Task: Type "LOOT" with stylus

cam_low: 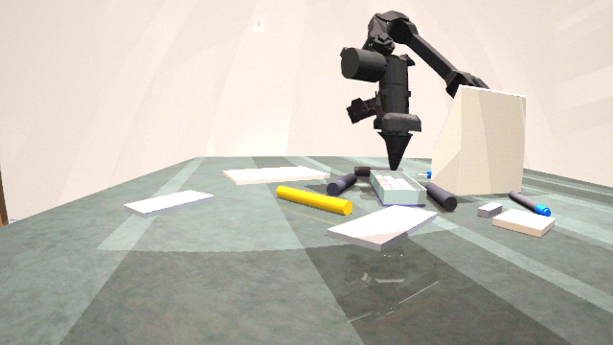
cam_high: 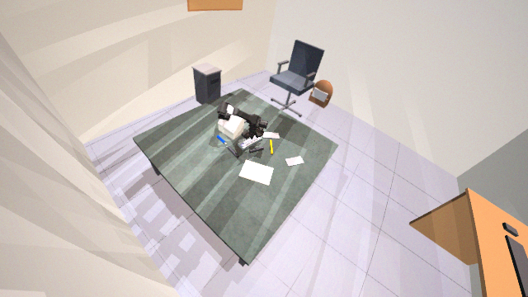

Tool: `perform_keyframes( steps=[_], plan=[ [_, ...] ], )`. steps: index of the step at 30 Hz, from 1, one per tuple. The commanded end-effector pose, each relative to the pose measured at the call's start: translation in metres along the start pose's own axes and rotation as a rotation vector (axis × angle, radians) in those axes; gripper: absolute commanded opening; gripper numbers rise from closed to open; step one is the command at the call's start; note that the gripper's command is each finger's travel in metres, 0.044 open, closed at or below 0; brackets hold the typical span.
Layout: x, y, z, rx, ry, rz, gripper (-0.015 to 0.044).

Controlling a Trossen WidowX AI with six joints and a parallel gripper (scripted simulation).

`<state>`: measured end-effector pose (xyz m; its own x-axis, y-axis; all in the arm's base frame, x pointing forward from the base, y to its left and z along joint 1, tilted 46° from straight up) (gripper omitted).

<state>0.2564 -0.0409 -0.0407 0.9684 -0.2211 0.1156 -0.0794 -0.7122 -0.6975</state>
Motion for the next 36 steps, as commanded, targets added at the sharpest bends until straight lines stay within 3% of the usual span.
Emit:
perform_keyframes(
  steps=[1,8,16,25,30,36],
  plan=[
    [-0.003,0.001,-0.005,-0.003,-0.013,0.001,0.0000],
    [-0.003,0.001,-0.007,-0.003,-0.013,0.001,0.0000],
    [-0.005,0.001,-0.075,-0.006,-0.014,0.001,0.0000],
    [-0.005,0.001,-0.075,-0.006,-0.014,0.001,0.0000],
    [-0.035,0.001,-0.047,-0.005,-0.015,0.002,0.0000],
    [-0.037,0.001,-0.045,-0.005,-0.015,0.002,0.0000]
  ],
)
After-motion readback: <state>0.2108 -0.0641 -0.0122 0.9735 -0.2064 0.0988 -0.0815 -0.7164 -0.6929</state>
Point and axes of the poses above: the point midway between the two fingers, 35 mm back from their tips, its own y axis out along the fingers, its own z axis across the jaws, x = y × z, the point moved 3 cm from there along -y, back along the fingers, and after that the axes turned 2 degrees about -y, right-handed, at the moved point
